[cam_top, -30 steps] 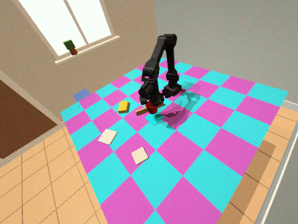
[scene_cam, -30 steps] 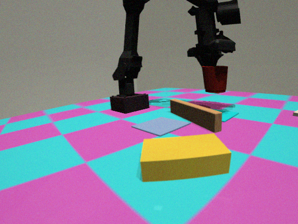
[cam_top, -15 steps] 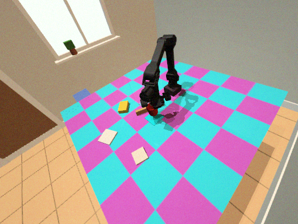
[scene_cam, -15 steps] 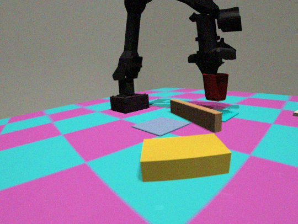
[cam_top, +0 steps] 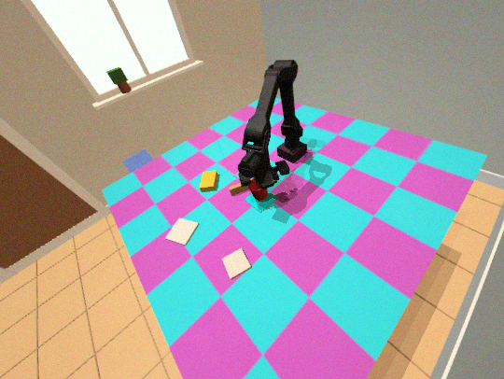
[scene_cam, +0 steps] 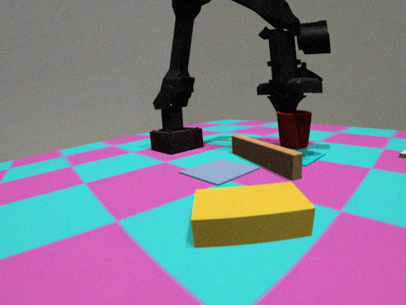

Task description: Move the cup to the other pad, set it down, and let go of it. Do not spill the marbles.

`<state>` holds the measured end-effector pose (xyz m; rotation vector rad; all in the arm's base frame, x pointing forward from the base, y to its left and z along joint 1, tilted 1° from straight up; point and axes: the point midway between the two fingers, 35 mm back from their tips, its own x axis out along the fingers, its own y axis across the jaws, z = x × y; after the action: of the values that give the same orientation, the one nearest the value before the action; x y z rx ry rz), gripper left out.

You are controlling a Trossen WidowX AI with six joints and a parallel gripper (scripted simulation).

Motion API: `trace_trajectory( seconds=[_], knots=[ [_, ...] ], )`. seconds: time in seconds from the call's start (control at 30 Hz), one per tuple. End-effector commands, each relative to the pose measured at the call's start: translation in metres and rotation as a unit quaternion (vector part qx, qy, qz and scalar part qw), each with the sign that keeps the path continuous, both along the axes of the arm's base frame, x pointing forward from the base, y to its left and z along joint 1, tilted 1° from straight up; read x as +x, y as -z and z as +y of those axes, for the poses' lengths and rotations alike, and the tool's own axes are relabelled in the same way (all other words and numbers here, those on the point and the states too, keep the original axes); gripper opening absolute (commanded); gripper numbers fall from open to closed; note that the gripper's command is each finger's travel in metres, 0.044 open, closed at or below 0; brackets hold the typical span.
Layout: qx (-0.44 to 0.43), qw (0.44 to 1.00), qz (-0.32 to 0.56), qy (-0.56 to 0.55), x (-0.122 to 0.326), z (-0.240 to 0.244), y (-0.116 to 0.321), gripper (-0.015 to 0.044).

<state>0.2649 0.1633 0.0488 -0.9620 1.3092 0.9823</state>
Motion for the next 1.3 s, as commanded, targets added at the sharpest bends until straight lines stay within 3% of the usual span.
trace_trajectory(
  seconds=[0.0, 0.7, 0.87, 1.27],
  knots=[
    [0.002, 1.0, 0.002, 0.003, -0.0006, 0.001, 0.0069, 0.0],
    [0.0, 1.0, 0.001, 0.0, -0.0008, 0.0002, 0.0145, 0.0],
    [0.0, 1.0, 0.001, 0.0, -0.0008, 0.0002, 0.0145, 0.0128],
    [0.0, 1.0, 0.001, 0.0, -0.0005, 0.0002, 0.0077, 0.0128]
  ],
)
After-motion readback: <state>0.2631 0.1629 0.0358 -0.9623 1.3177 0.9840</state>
